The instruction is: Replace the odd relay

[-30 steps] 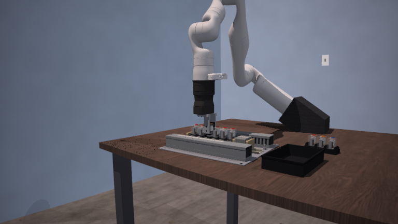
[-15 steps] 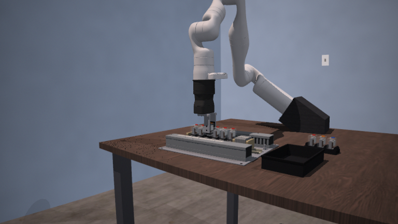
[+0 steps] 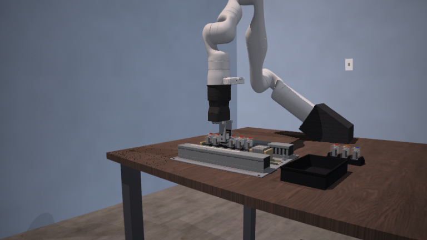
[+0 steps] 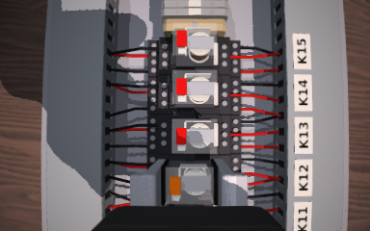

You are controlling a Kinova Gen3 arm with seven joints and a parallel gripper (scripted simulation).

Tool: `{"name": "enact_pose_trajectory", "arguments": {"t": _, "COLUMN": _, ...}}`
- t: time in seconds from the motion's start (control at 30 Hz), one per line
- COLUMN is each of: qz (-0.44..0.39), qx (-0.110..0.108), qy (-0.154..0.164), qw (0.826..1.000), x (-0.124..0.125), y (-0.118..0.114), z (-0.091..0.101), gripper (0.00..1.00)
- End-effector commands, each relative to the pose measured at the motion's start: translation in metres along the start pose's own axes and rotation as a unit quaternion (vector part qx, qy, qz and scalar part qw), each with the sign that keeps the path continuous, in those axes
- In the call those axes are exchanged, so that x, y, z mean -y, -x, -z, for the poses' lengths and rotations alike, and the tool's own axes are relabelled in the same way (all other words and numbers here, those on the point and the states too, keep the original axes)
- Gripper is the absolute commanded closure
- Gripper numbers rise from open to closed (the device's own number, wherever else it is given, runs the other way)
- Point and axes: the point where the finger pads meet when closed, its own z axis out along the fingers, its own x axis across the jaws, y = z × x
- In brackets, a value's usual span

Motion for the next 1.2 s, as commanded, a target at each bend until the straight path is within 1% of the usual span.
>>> {"name": "enact_pose_trajectory", "arguments": {"t": 0.0, "qz": -0.005, "qx": -0.001, "qy": -0.001, "qw": 1.0, "x": -0.0009, "y": -0.0016, "z": 0.0053, "gripper": 1.0}}
{"name": "enact_pose_trajectory", "arguments": {"t": 0.07, "qz": -0.005, "qx": -0.001, "qy": -0.001, "qw": 1.0, "x": -0.0009, "y": -0.0016, "z": 0.0053, "gripper": 1.0}}
{"name": "enact_pose_trajectory", "arguments": {"t": 0.1, "qz": 0.0, "qx": -0.001, "qy": 0.0, "qw": 1.0, "x": 0.0, "y": -0.0007, "z": 0.0021, "gripper": 1.0}}
{"name": "enact_pose_trajectory", "arguments": {"t": 0.57, "qz": -0.005, "qx": -0.001, "qy": -0.001, "qw": 1.0, "x": -0.0009, "y": -0.0015, "z": 0.0076, "gripper": 1.0}}
{"name": "enact_pose_trajectory", "arguments": {"t": 0.63, "qz": -0.005, "qx": -0.001, "qy": -0.001, "qw": 1.0, "x": -0.0009, "y": -0.0015, "z": 0.0076, "gripper": 1.0}}
{"name": "enact_pose_trajectory", "arguments": {"t": 0.67, "qz": 0.0, "qx": -0.001, "qy": 0.0, "qw": 1.0, "x": 0.0, "y": -0.0006, "z": 0.0044, "gripper": 1.0}}
{"name": "enact_pose_trajectory", "arguments": {"t": 1.17, "qz": -0.005, "qx": -0.001, "qy": -0.001, "qw": 1.0, "x": -0.001, "y": -0.0015, "z": 0.0098, "gripper": 1.0}}
